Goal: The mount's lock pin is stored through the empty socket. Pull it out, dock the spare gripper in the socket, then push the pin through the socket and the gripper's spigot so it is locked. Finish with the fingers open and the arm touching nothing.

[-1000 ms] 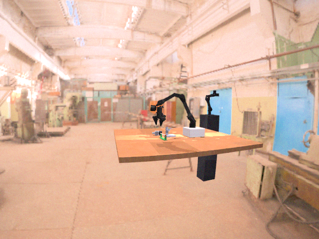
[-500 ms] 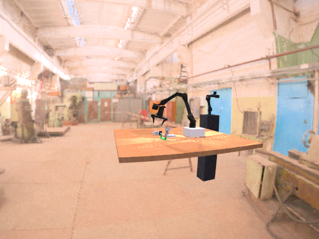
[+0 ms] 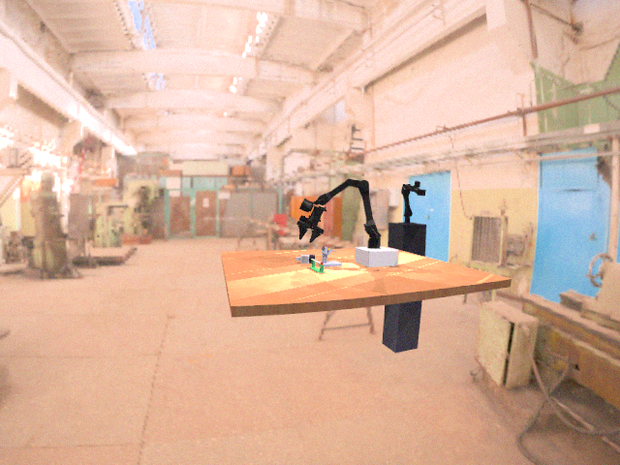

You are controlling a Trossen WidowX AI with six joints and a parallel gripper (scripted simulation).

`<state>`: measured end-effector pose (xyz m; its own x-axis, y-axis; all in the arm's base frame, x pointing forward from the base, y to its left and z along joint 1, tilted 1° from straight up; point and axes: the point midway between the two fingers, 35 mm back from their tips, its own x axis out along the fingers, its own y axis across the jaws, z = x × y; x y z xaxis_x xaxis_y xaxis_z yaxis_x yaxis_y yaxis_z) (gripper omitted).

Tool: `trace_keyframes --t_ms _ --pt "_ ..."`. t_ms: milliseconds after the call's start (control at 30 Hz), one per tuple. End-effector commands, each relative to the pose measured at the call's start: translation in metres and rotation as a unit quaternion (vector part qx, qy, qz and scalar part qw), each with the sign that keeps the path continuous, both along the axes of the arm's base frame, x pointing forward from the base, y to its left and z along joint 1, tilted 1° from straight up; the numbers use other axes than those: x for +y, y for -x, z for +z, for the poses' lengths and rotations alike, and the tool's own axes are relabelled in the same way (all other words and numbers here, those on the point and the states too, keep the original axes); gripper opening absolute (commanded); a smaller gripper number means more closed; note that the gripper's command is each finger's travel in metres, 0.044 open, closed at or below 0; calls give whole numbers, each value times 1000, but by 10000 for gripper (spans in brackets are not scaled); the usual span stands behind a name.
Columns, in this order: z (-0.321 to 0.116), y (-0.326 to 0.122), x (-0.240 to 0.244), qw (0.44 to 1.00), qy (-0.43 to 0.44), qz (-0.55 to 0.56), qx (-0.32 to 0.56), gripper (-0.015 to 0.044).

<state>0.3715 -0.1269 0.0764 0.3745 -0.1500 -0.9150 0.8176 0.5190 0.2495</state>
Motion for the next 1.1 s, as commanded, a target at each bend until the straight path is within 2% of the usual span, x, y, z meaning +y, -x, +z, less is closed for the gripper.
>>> trace_keyframes --t_ms 0,533,867,1067 --pt "7 4 3 930 170 325 3 440" --pt "6 4 3 930 170 325 3 440" --pt "-59 2 2 930 171 324 2 440" --pt "-67 3 2 930 171 324 2 440"
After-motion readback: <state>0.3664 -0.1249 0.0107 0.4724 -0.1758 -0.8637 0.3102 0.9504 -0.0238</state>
